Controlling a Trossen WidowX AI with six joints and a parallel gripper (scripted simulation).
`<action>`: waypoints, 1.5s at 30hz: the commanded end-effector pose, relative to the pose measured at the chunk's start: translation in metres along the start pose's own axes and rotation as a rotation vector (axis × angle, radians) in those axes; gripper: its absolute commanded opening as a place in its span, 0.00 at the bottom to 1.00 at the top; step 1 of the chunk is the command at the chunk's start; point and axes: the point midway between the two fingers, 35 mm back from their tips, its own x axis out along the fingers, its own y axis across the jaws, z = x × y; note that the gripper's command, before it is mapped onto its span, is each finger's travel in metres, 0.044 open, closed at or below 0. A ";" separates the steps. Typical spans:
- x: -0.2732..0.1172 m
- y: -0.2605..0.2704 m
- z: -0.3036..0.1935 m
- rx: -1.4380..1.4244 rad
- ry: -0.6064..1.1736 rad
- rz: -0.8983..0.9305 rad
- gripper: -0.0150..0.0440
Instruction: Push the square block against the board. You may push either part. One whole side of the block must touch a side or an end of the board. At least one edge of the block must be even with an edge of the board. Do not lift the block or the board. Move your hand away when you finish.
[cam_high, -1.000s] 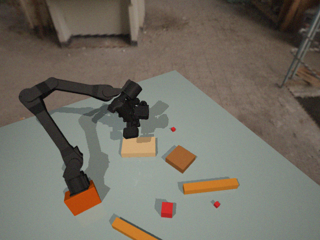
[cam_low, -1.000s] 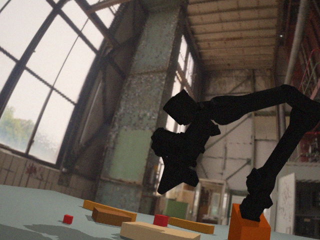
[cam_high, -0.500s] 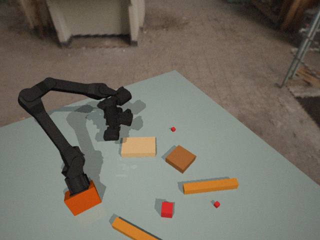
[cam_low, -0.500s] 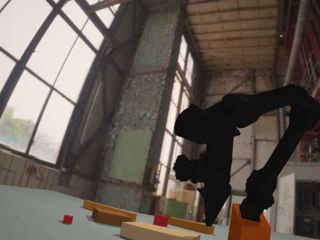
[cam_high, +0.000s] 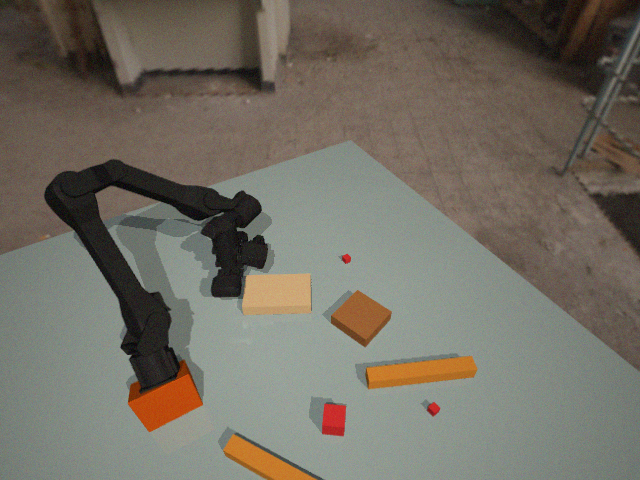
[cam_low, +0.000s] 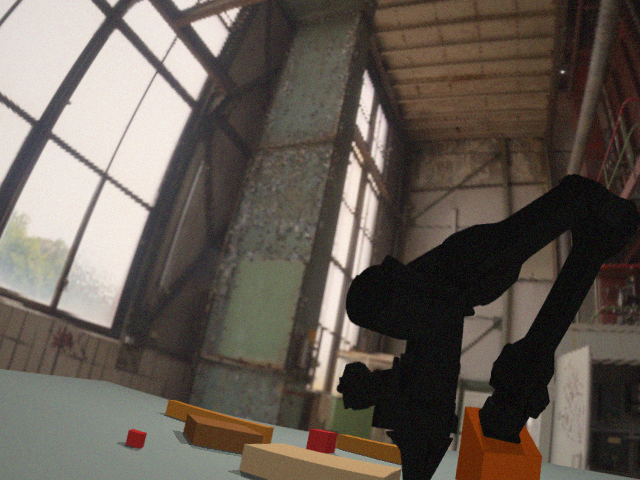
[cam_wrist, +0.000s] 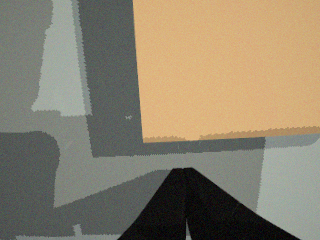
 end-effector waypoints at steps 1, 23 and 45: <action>0.001 0.000 0.003 0.001 -0.001 -0.003 0.25; 0.001 0.002 0.024 0.000 -0.003 -0.006 0.25; 0.001 0.003 0.044 -0.001 -0.004 -0.007 0.25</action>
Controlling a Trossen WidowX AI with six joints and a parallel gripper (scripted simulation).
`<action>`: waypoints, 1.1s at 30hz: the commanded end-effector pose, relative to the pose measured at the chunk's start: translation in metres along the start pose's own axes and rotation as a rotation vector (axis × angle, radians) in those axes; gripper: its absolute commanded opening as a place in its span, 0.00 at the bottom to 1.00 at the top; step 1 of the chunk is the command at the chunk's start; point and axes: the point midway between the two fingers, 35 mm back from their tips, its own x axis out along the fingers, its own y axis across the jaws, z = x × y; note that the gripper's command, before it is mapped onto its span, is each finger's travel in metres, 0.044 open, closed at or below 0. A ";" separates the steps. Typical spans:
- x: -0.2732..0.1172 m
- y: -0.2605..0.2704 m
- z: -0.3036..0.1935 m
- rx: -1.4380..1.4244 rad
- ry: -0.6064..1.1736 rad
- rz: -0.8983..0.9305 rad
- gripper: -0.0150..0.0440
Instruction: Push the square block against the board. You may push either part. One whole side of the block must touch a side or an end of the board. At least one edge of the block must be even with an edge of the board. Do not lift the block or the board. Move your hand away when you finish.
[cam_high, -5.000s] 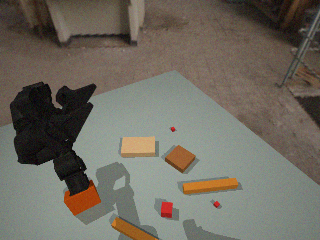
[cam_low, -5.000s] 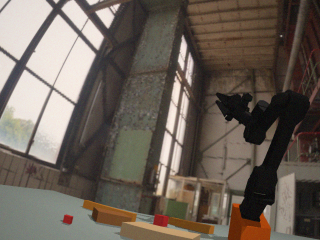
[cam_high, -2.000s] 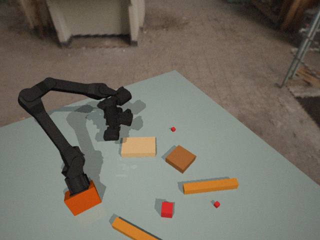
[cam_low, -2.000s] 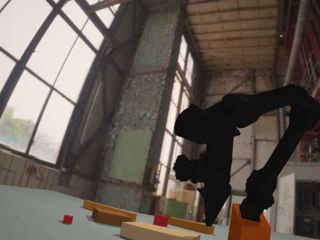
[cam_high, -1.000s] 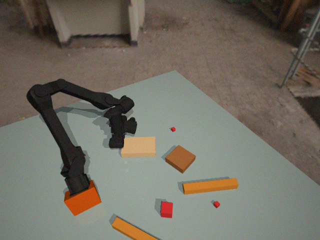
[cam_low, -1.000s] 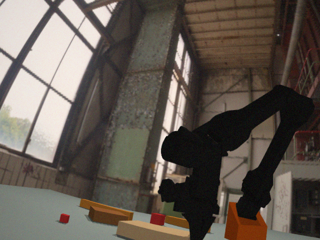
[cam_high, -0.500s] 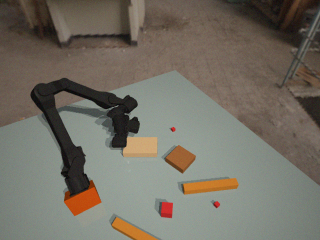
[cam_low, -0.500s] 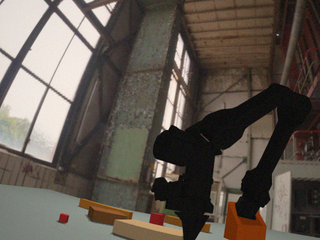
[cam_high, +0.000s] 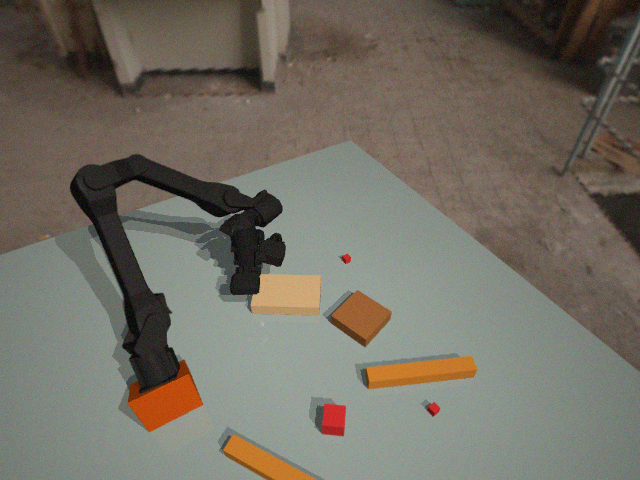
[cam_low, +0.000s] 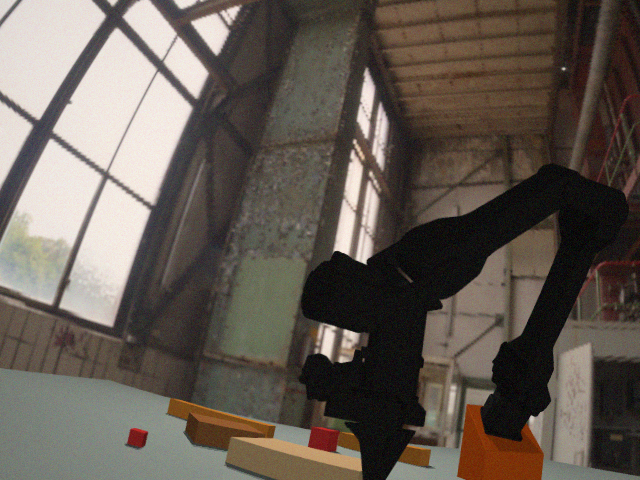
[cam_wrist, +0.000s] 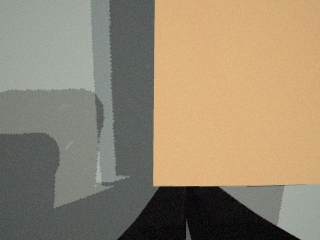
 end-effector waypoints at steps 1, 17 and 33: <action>0.002 -0.001 0.004 -0.001 0.000 -0.007 0.25; 0.002 -0.001 0.019 -0.001 -0.001 -0.008 0.25; 0.001 -0.001 0.034 -0.002 -0.001 -0.008 0.25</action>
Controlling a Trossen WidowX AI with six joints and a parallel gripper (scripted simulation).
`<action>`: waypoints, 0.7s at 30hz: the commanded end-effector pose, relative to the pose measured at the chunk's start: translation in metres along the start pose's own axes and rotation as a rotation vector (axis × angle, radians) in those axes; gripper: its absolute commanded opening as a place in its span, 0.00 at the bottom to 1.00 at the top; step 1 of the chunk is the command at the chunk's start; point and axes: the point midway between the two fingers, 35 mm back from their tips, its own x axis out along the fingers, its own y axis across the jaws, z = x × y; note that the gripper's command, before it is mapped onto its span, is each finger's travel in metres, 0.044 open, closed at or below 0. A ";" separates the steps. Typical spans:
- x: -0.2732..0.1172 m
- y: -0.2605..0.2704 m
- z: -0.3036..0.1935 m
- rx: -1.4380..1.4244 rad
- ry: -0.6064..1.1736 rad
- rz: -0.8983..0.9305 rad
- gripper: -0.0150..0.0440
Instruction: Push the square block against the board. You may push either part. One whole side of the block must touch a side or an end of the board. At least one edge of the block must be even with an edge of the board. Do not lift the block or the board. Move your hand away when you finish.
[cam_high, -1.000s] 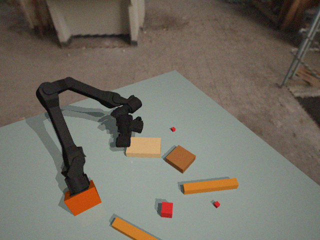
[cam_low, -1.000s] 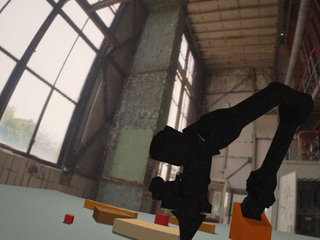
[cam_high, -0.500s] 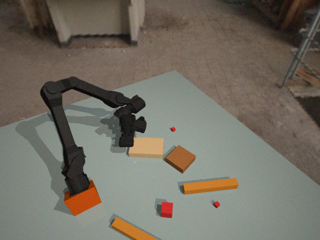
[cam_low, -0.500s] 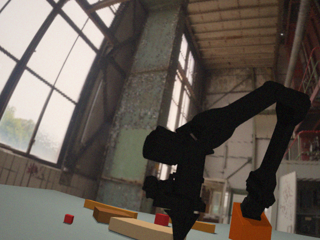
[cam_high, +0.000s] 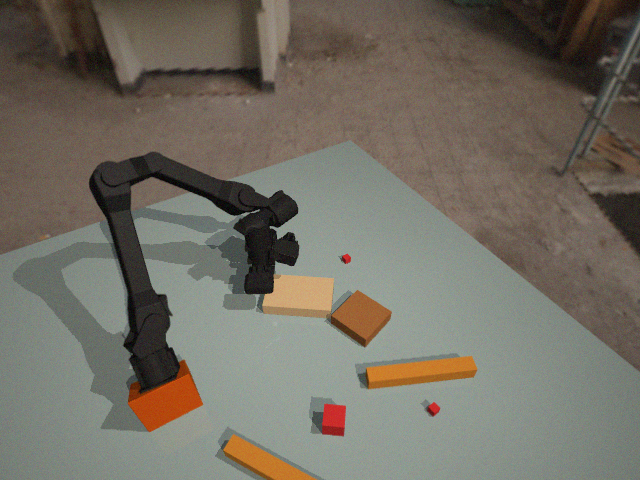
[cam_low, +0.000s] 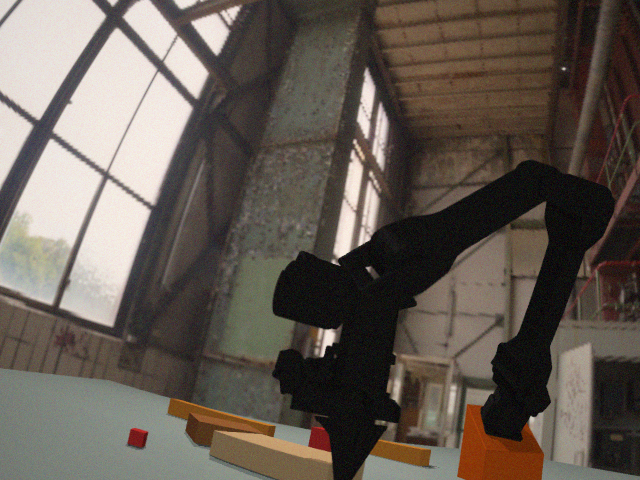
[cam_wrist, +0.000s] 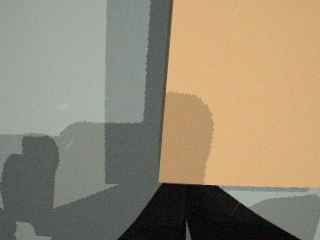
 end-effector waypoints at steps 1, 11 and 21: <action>0.002 -0.002 0.004 0.000 0.001 -0.007 0.25; 0.002 -0.002 0.014 -0.001 0.001 -0.007 0.25; 0.002 -0.003 0.023 -0.001 0.000 -0.008 0.25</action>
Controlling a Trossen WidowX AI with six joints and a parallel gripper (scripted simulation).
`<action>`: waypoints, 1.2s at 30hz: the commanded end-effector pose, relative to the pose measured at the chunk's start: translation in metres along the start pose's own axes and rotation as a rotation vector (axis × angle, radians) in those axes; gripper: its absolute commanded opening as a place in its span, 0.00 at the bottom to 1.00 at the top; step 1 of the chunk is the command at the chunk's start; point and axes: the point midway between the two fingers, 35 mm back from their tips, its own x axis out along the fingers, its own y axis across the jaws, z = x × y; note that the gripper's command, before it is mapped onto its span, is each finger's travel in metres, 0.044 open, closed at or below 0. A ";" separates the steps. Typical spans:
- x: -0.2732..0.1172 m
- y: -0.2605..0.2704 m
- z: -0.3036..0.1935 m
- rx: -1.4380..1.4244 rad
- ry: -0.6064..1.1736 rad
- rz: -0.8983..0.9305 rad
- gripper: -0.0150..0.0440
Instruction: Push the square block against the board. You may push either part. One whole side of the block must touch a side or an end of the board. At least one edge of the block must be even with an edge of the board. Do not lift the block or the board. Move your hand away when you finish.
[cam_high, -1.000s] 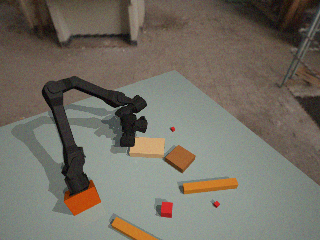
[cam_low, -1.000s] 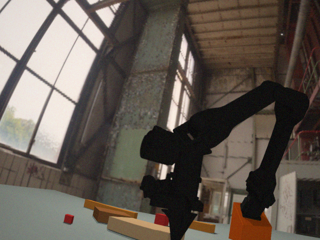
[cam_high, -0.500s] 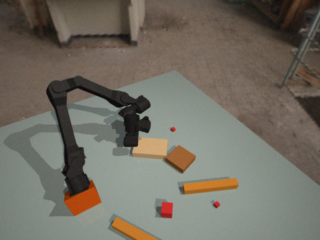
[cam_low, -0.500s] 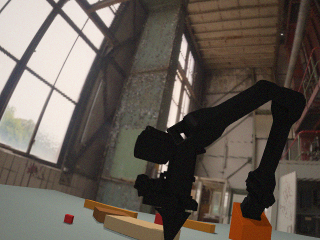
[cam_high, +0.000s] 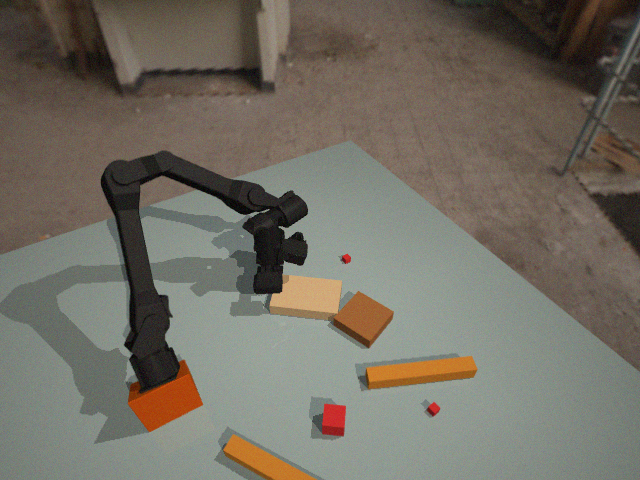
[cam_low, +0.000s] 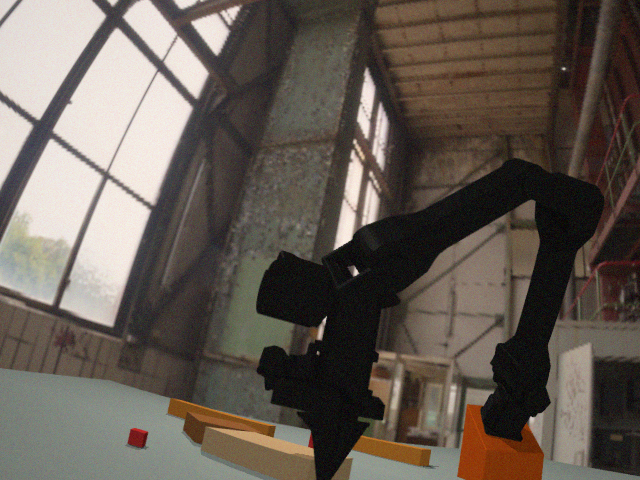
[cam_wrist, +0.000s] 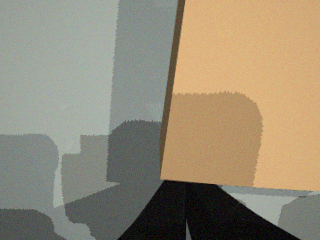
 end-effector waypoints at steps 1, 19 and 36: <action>0.002 -0.003 0.004 0.001 0.002 -0.008 0.25; 0.002 -0.003 0.013 0.001 0.001 -0.008 0.25; 0.002 0.000 -0.015 0.002 0.003 -0.006 0.25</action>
